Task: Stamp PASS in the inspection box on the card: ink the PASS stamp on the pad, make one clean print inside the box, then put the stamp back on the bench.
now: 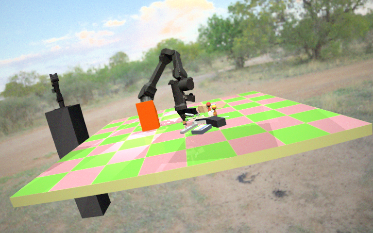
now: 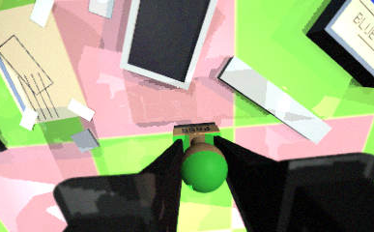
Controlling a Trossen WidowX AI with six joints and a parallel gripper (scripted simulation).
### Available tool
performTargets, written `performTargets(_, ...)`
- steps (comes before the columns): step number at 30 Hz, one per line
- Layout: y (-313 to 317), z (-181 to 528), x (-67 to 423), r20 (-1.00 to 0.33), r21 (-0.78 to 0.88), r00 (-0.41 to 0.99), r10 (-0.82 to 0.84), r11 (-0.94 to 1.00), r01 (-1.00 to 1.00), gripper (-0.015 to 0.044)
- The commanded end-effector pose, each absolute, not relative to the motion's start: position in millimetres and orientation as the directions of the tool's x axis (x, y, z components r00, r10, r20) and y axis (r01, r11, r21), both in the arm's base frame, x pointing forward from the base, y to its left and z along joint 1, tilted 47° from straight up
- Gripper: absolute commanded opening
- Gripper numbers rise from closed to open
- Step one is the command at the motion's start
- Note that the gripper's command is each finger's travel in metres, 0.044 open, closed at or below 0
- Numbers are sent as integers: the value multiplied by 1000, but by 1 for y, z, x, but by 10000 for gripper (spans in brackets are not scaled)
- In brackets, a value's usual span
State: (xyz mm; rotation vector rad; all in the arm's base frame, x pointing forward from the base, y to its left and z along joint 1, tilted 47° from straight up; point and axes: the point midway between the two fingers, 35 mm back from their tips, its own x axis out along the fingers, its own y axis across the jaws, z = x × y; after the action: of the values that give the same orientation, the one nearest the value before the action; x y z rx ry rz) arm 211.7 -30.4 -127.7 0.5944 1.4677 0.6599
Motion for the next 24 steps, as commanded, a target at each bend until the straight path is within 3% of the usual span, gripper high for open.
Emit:
performTargets(1, -33, -127, 212, -698, 716, -8, 716, 697, -48, 0)
performTargets(24, -41, -119, 213, -700, 713, -8, 714, 699, -48, 0)
